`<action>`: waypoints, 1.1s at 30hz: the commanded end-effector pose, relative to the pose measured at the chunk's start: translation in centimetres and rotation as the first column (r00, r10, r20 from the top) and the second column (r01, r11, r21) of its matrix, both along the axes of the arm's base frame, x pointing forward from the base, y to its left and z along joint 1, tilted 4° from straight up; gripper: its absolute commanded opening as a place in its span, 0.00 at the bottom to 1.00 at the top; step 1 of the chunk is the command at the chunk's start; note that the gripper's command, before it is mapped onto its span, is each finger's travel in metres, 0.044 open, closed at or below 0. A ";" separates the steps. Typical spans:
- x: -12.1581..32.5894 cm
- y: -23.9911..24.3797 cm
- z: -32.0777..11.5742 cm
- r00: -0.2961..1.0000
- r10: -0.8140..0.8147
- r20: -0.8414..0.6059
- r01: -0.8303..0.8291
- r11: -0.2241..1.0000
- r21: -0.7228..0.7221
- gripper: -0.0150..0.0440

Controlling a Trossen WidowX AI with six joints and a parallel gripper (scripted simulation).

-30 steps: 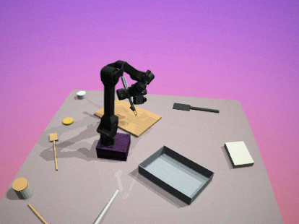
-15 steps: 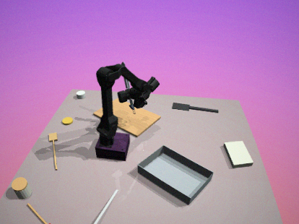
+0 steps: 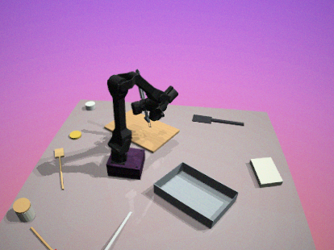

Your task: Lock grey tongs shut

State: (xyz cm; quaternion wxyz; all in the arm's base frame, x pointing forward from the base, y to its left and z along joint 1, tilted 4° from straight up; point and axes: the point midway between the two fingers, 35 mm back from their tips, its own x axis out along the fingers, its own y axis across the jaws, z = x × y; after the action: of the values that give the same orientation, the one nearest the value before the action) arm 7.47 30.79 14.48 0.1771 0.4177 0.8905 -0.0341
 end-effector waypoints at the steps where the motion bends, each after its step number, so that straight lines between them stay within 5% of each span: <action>1: -0.1 0.0 0.1 1.000 0.006 -0.003 -0.006 1.000 0.011 0.00; 19: -0.1 0.1 0.1 1.000 0.005 0.001 -0.005 1.000 -0.003 0.00; 33: -1.0 2.4 -2.3 0.988 0.004 0.157 0.047 0.948 -0.316 0.00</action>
State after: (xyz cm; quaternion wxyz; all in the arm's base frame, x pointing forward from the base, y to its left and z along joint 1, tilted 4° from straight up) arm 6.64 32.61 12.34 0.2820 0.3991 0.8628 -0.1294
